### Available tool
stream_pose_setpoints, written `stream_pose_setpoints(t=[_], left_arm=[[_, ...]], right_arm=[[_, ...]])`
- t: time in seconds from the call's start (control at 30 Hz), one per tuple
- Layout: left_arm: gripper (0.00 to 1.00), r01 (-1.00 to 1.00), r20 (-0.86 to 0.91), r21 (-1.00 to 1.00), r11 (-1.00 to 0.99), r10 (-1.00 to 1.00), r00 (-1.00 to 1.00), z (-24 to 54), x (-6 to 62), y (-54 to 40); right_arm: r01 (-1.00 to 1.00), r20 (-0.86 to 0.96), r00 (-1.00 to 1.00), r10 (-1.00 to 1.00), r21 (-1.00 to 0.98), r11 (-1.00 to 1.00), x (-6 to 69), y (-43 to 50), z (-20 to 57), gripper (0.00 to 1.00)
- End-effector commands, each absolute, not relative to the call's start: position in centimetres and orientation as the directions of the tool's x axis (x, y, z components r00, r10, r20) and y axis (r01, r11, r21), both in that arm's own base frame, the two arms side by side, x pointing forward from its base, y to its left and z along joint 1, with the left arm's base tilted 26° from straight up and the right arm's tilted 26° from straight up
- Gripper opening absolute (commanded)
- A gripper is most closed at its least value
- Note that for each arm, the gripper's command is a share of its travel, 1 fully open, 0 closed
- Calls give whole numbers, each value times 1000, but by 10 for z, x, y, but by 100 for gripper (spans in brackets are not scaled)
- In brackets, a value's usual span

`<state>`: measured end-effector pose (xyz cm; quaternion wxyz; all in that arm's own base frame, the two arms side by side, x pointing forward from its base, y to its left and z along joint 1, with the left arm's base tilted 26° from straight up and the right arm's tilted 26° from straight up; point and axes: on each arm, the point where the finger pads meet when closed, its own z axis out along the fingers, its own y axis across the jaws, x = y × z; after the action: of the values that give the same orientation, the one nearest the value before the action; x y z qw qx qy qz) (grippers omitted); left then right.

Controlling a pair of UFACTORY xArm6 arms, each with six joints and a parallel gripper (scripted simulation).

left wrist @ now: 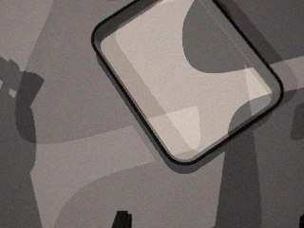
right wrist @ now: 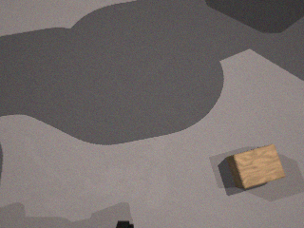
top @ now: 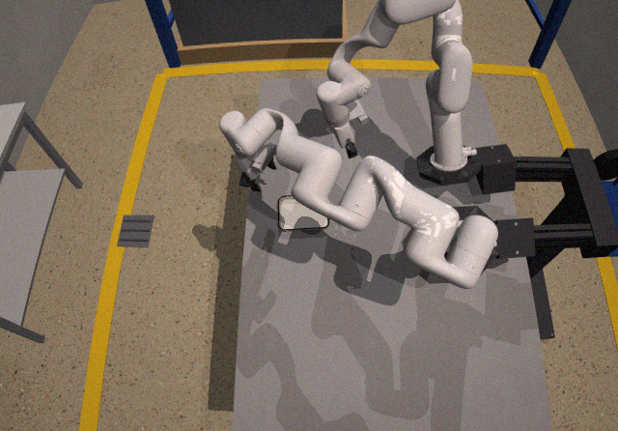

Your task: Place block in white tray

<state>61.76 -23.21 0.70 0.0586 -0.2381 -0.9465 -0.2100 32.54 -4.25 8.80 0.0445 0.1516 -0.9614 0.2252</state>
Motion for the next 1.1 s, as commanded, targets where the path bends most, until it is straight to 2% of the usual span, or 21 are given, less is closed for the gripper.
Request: stream_pose_setpoints(t=[0.0, 1.07], left_arm=[[100, 475, 206, 370, 799, 428, -880, 10, 619, -234], [100, 475, 206, 370, 799, 428, -880, 10, 619, -234]], right_arm=[[-311, 151, -950, -272, -420, 853, 326, -42, 89, 100], [-282, 140, -959, -245, -422, 862, 327, -45, 90, 100]])
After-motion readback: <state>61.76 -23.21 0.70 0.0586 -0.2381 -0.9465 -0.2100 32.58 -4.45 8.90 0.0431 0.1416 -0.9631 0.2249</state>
